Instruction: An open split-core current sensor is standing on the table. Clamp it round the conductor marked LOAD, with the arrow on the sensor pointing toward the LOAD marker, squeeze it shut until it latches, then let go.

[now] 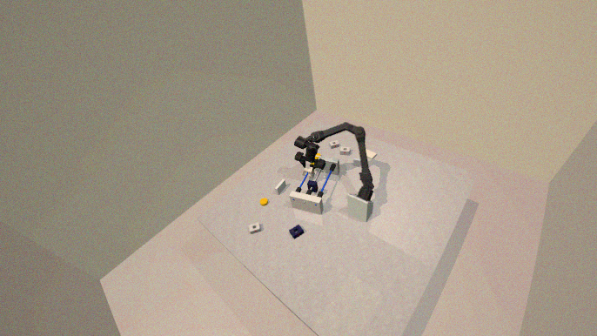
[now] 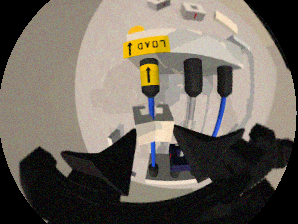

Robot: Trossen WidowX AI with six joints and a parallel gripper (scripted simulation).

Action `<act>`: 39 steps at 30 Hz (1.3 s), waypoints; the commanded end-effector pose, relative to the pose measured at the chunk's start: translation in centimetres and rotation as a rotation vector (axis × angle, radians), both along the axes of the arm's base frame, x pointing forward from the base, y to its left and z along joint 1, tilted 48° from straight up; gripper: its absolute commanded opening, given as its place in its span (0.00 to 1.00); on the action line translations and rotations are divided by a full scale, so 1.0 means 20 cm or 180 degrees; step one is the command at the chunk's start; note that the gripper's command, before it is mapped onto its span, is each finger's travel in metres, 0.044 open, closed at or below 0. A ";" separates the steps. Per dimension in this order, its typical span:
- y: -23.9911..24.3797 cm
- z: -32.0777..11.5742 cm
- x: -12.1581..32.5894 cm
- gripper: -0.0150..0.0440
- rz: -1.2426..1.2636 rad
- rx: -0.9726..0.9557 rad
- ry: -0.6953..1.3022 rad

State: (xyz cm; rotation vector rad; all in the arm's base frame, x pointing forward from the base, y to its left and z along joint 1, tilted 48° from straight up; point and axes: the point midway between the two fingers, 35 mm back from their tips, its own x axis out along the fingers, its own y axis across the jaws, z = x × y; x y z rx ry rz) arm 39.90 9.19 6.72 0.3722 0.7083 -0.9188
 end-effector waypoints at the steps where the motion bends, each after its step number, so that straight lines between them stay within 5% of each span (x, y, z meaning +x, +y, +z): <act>1: 0.01 0.00 0.02 0.25 -0.0089 -0.0030 0.0050; 18: 0.02 -0.02 0.06 0.25 -0.0459 -0.0247 0.0357; 34: 0.02 -0.02 0.05 0.97 -0.0382 -0.0199 0.0316; 39: 0.02 -0.02 0.05 1.00 -0.0382 -0.0199 0.0316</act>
